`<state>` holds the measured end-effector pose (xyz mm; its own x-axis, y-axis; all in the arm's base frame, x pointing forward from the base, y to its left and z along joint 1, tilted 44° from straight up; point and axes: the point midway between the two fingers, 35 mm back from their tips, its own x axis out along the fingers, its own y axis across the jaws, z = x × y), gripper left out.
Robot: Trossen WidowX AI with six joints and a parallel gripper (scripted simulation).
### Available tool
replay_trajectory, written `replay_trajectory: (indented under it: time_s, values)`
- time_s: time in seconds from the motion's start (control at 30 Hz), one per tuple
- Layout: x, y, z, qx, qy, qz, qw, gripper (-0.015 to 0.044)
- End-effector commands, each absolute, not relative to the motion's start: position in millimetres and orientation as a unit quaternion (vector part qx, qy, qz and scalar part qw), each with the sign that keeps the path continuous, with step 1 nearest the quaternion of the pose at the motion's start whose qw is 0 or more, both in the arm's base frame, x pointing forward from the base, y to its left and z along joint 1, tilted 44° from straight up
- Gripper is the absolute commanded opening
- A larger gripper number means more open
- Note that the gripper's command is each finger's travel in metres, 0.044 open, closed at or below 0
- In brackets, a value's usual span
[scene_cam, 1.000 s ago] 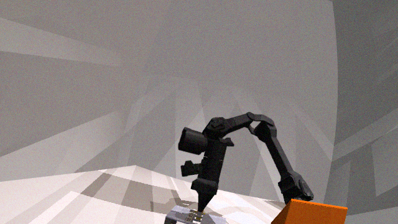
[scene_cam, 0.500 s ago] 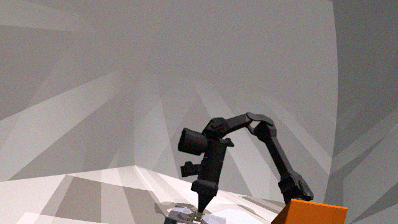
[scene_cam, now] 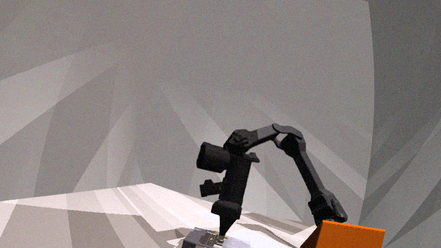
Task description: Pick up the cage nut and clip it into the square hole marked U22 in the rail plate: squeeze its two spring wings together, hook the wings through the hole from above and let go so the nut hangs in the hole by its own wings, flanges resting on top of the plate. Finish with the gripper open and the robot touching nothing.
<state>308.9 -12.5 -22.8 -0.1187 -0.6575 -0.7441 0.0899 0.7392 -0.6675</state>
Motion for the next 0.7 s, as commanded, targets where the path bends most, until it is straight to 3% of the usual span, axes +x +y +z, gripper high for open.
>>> replay_trajectory:
  time_s: [0.0,0.67]
  values:
    - [310.3,-11.4,-22.5,-0.208,0.685,-0.298,0.632,0.0027]
    - [310.3,-10.7,-23.6,-0.213,0.683,-0.302,0.63,0.0027]
